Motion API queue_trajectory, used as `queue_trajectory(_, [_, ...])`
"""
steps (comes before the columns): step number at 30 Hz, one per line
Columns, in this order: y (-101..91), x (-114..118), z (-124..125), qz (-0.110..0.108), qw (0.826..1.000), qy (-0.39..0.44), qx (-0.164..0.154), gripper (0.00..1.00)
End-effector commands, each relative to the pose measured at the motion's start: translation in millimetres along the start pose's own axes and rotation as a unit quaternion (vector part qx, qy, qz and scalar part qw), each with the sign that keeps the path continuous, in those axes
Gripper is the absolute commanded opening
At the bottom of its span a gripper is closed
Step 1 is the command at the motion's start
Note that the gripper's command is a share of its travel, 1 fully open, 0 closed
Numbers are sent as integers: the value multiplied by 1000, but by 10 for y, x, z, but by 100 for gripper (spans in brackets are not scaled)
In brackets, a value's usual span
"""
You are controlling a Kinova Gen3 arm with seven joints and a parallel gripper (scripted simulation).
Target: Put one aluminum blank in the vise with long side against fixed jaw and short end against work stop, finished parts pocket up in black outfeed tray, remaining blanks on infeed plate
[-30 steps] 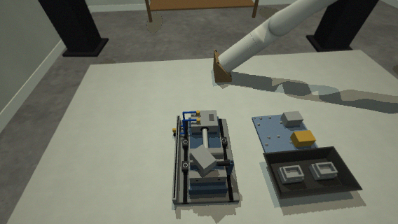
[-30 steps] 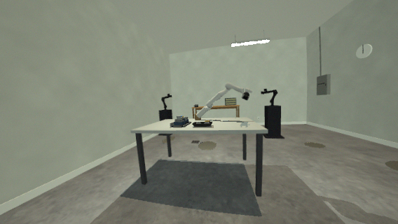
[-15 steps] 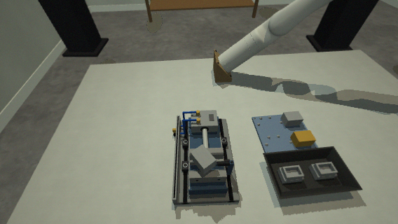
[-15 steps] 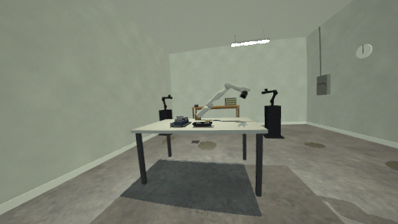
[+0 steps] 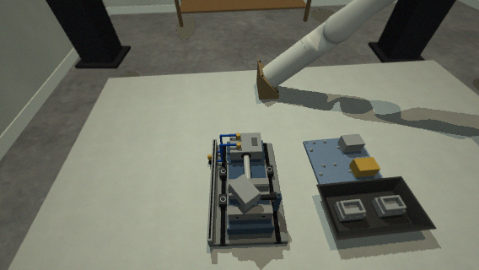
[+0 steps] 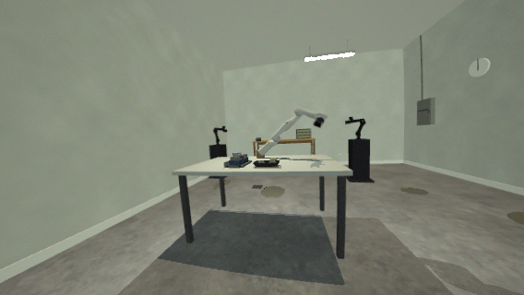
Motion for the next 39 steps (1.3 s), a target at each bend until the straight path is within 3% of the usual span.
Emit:
queue_trajectory(1, [-24,26,22,1,1000,3,2,100])
queue_trajectory(3, [-24,26,22,1,1000,3,2,100])
queue_trajectory(4, [-22,239,26,-3,1000,3,-7,100])
queue_trajectory(13, [-22,239,26,-3,1000,3,-7,100])
queue_trajectory(14, [-16,459,20,-7,1000,4,-17,100])
queue_trajectory(23, [-16,459,20,-7,1000,4,-17,100])
queue_trajectory(24, [-3,684,2,-10,1000,5,-28,100])
queue_trajectory(33, [-3,684,2,-10,1000,5,-28,100])
queue_trajectory(34, [16,913,-30,-12,999,6,-40,100])
queue_trajectory(39, [16,913,-30,-12,999,6,-40,100])
Point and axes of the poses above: the point where the finger pads meet when closed, its own y axis out along the fingers, its own x axis across the jaws, z = x × y, the point moved 10 cm from there along -y, back along the fingers, and after that the axes turned 11 degrees about -y, right-handed, at the moved point
